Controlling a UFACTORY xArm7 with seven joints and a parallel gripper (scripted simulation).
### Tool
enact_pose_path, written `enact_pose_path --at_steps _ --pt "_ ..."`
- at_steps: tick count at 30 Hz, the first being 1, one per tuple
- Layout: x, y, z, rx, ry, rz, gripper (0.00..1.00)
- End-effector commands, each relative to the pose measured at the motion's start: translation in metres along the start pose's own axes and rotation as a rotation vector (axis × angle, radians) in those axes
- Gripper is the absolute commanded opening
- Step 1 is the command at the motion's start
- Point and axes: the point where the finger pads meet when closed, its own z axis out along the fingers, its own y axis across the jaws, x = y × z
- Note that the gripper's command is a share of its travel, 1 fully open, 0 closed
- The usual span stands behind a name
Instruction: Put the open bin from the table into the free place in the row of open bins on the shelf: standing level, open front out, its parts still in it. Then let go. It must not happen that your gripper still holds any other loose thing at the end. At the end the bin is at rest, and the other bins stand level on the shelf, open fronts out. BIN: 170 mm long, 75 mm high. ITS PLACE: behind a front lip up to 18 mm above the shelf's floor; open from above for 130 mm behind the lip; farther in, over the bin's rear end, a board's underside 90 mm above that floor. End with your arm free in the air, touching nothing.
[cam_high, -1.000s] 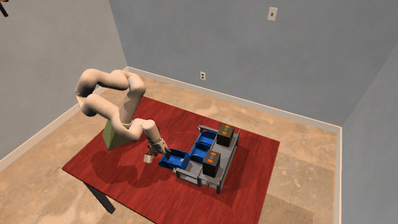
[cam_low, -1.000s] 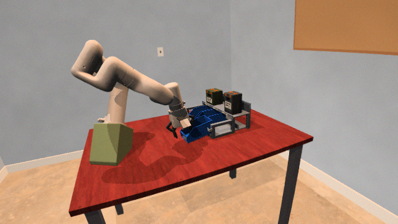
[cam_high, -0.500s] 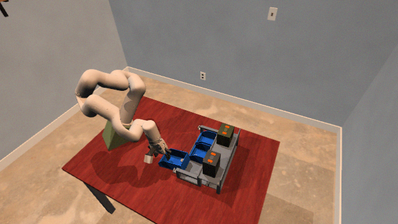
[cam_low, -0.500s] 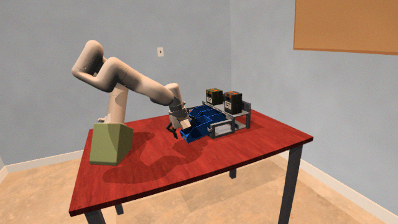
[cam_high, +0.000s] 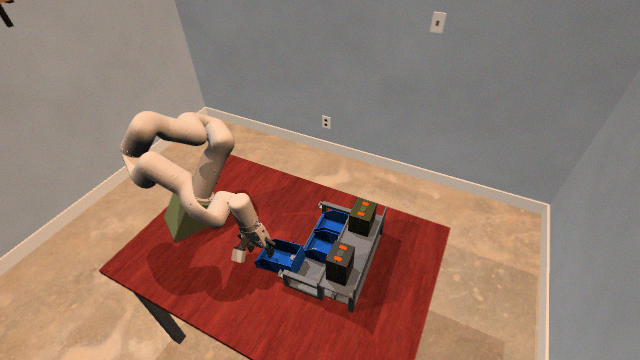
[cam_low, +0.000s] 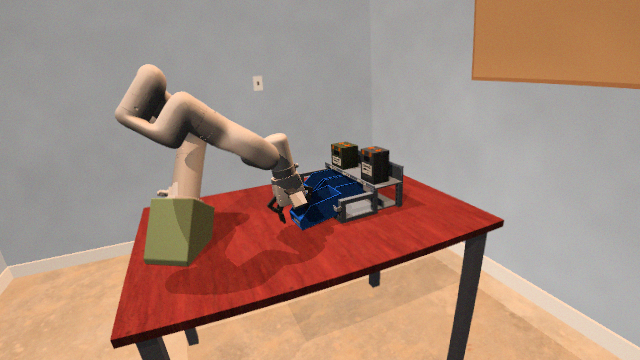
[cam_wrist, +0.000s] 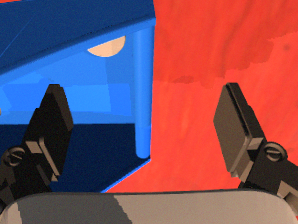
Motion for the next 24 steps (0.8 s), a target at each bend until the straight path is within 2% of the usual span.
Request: enact_pose_path --at_steps 1,2,24 --pt "0.0007 -0.0009 -0.0008 0.002 0.002 -0.001 1.00" --pt "0.0007 -0.0009 -0.0008 0.002 0.002 -0.001 0.00" --pt "0.0007 -0.0008 -0.0008 0.002 0.002 -0.001 0.00"
